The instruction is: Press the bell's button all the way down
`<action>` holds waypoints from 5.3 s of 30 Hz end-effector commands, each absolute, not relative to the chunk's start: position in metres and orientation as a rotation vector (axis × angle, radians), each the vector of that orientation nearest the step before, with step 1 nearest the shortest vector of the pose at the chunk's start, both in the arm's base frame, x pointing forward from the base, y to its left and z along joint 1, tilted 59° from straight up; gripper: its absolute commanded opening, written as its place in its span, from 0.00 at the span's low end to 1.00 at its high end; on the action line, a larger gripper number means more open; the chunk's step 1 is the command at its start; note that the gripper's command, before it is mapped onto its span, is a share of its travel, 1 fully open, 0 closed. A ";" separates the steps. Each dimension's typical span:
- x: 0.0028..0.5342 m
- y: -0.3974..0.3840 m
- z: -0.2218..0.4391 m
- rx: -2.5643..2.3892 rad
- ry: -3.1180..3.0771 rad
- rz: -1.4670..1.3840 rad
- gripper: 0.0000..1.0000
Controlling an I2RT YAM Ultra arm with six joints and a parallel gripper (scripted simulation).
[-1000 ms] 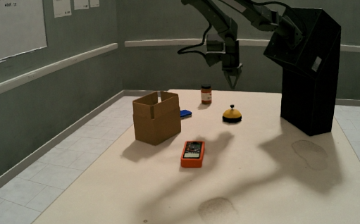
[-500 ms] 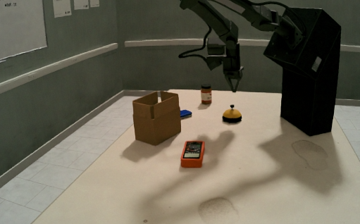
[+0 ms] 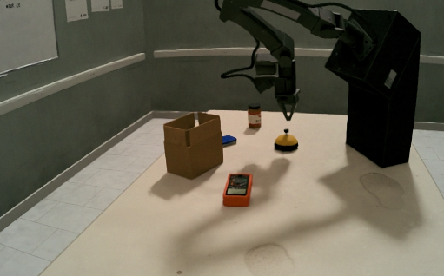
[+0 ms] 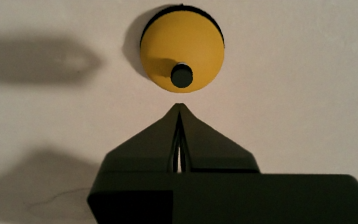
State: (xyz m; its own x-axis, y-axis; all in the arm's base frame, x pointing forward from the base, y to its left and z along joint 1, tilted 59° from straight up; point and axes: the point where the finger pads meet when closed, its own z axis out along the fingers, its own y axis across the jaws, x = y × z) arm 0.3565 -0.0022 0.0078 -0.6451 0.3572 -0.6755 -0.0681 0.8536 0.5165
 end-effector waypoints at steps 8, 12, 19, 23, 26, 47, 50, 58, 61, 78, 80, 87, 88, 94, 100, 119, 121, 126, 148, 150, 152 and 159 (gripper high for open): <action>0.380 -0.005 0.006 0.216 2.151 0.615 0.00; 0.381 -0.010 0.005 0.231 2.148 0.607 0.00; 0.385 -0.006 0.003 0.224 2.147 0.610 0.00; 0.386 -0.005 0.004 0.215 2.146 0.610 0.00; 0.386 -0.005 0.003 0.215 2.147 0.610 0.00; 0.385 -0.004 0.003 0.216 2.148 0.611 0.00; 0.385 -0.004 0.003 0.216 2.148 0.611 0.00; 0.385 -0.004 0.003 0.216 2.148 0.611 0.00; 0.385 -0.004 0.003 0.216 2.148 0.611 0.00; 0.387 -0.002 0.006 0.217 2.149 0.611 0.00; 0.387 -0.002 0.006 0.217 2.149 0.611 0.00; 0.387 -0.002 0.006 0.217 2.149 0.611 0.00; 0.387 -0.002 0.006 0.217 2.149 0.611 0.00; 0.387 -0.002 0.006 0.217 2.149 0.611 0.00; 0.387 -0.002 0.006 0.217 2.149 0.611 0.00; 0.388 -0.003 0.010 0.215 2.146 0.610 0.00; 0.390 -0.003 0.013 0.211 2.139 0.608 0.00; 0.386 -0.002 0.010 0.218 2.150 0.611 0.00; 0.386 -0.002 0.009 0.217 2.149 0.612 0.00; 0.386 -0.002 0.009 0.217 2.149 0.612 0.00; 0.386 -0.002 0.009 0.217 2.149 0.612 0.00; 0.386 -0.002 0.009 0.217 2.149 0.612 0.00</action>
State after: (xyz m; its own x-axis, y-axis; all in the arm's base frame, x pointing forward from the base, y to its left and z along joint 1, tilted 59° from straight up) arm 0.3815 0.0017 0.0017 -0.6273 0.3621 -0.6895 -0.0640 0.8584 0.5090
